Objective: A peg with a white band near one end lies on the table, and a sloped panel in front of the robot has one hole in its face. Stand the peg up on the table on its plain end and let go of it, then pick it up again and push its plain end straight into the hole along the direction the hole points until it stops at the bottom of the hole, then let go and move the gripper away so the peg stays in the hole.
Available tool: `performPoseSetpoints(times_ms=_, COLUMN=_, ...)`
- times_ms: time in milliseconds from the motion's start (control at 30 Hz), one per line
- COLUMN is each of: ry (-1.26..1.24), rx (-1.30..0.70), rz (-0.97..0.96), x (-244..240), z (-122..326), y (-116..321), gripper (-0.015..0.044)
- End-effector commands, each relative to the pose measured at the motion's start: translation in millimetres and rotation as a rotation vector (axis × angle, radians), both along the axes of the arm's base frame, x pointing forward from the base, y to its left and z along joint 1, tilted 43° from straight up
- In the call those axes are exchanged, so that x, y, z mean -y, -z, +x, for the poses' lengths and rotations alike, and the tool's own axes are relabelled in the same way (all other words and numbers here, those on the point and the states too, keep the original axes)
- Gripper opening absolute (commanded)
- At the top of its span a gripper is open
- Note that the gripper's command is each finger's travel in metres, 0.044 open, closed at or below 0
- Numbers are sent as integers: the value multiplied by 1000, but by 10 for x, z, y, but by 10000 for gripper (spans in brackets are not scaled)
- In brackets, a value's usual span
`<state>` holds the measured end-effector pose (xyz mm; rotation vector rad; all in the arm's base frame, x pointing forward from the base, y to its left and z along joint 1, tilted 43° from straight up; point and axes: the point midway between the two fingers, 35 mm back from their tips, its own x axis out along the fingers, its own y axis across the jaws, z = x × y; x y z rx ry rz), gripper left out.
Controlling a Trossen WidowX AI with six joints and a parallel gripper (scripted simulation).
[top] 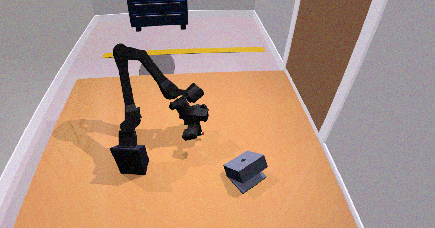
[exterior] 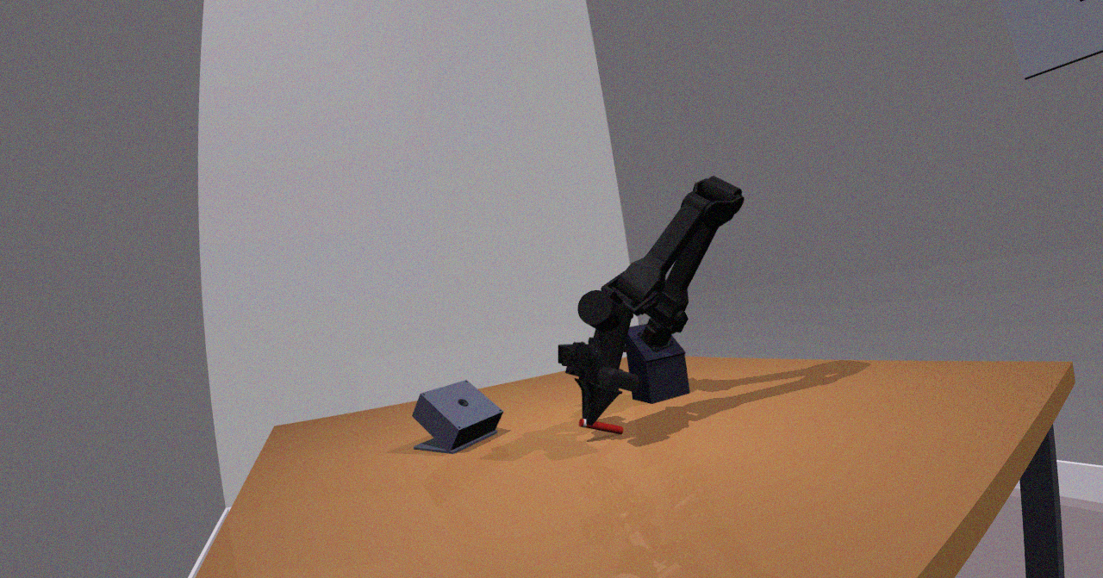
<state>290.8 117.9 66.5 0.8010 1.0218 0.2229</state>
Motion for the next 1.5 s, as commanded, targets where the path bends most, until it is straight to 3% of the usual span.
performPoseSetpoints(times_ms=0, ry=27, rx=30, rz=-2, x=9, z=-16, y=-40, gripper=49)
performPoseSetpoints(times_ms=1467, ry=291, rx=295, rz=-72, x=26, z=-295, y=-132, gripper=49)
